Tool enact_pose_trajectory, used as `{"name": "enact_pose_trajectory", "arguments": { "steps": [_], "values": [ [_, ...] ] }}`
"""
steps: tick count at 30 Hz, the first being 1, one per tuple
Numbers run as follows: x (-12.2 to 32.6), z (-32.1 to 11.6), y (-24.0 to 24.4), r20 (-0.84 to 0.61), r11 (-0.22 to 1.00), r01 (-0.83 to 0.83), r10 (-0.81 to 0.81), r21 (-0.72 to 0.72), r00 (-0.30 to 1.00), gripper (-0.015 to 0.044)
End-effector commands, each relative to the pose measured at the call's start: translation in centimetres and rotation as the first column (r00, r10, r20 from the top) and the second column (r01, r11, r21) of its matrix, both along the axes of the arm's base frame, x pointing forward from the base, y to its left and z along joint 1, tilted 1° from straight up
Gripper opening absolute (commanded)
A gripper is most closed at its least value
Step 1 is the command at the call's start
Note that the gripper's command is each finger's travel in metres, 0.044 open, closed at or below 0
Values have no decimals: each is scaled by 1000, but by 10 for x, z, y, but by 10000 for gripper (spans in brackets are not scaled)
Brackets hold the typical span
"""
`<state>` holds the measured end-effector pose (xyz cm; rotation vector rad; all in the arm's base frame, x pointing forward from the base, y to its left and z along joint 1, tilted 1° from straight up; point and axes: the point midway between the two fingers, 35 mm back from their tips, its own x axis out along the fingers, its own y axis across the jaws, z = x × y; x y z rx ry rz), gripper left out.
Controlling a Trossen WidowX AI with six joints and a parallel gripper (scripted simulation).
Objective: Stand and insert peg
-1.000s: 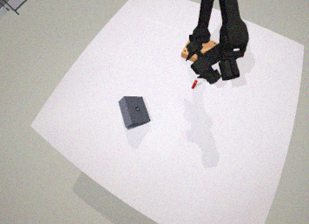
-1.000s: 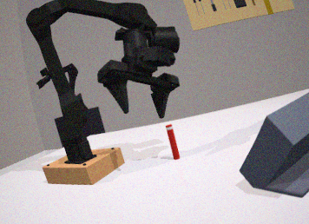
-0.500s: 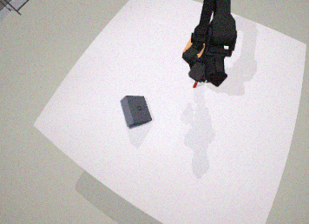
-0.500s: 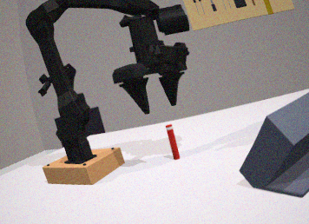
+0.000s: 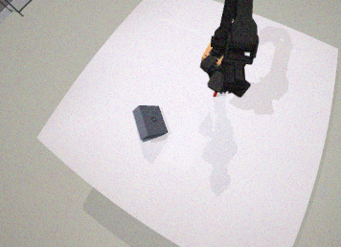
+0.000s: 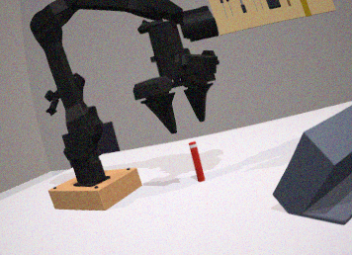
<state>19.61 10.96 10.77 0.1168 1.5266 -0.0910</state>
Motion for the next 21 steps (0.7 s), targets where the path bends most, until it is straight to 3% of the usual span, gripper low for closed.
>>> {"name": "enact_pose_trajectory", "arguments": {
  "steps": [1, 21],
  "values": [
    [-1, -9, 0, -8, 1000, -13, 13, -1, 1000, 440],
    [2, -38, 1, -7, 1000, -13, 13, -1, 1000, 440]
  ]
}}
